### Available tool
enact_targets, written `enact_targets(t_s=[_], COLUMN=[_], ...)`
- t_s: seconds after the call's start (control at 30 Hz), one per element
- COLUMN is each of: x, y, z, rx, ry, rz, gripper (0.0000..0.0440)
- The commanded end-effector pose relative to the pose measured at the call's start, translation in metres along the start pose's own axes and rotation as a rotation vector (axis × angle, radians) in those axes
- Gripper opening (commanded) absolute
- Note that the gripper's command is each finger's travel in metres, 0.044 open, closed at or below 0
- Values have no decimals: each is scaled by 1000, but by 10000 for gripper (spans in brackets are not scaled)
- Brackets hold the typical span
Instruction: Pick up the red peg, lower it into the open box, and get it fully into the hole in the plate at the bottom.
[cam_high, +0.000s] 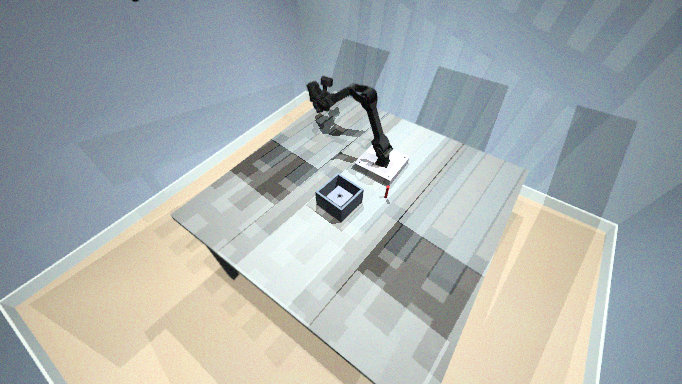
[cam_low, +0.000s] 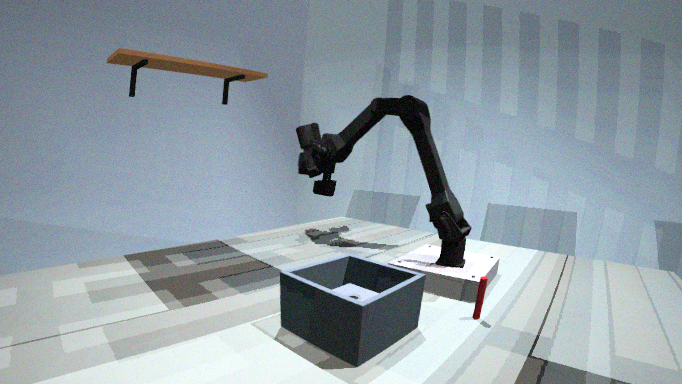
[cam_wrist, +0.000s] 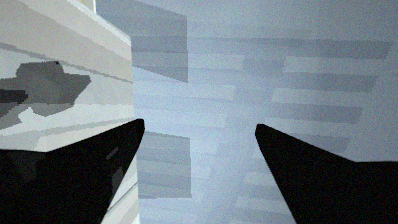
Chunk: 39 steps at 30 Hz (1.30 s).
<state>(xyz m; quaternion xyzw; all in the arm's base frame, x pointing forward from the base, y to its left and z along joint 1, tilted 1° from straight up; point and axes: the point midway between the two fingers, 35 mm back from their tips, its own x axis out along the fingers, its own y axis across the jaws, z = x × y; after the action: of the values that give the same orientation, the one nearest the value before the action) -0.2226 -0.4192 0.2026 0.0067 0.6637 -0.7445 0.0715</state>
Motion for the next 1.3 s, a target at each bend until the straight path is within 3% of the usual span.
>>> enact_targets(t_s=[0.0,0.33,0.63,0.97,1.27], x=[-34,-150,-264,-388,-486], y=[4,20,34,42,39], z=[21,62,65,28,-43], rx=[8,11,18,25,17], ry=[-109,-421,-674,-906,-1050], rz=[40,188,366,618,891], gripper=[440,440,440,440,440])
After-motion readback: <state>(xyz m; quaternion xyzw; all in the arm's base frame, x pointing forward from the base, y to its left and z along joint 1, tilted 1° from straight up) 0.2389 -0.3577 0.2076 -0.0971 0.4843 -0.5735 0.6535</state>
